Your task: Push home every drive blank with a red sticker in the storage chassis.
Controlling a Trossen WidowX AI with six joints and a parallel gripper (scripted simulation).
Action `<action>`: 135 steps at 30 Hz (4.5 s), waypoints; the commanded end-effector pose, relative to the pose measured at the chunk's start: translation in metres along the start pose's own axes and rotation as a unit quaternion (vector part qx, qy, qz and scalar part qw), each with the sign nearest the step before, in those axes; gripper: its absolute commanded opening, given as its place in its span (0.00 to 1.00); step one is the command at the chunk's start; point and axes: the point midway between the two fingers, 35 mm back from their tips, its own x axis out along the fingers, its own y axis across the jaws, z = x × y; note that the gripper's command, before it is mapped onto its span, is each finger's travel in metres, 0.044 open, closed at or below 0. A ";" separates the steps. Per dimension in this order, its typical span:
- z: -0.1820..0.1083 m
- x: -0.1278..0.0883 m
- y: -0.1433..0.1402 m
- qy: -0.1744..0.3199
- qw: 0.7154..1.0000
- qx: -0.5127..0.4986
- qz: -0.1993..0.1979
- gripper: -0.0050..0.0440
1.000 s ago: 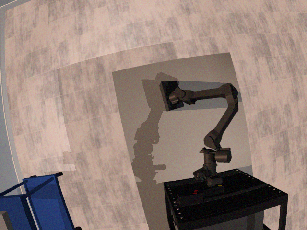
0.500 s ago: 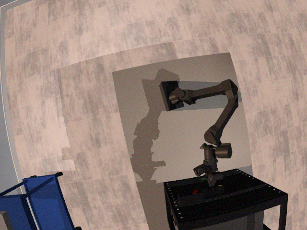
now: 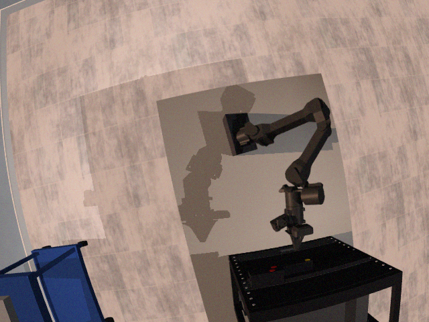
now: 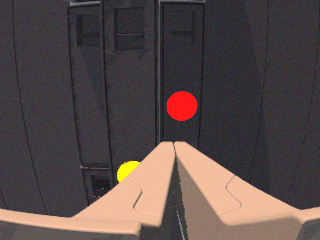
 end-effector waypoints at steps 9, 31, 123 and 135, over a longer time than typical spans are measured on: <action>0.028 -0.007 0.007 0.003 1.000 -0.003 0.002 0.10; 0.113 -0.013 0.021 0.003 1.000 -0.003 0.002 0.10; 0.113 0.062 0.025 0.003 1.000 -0.003 0.002 0.10; 0.113 0.064 0.025 0.003 1.000 -0.003 0.002 0.10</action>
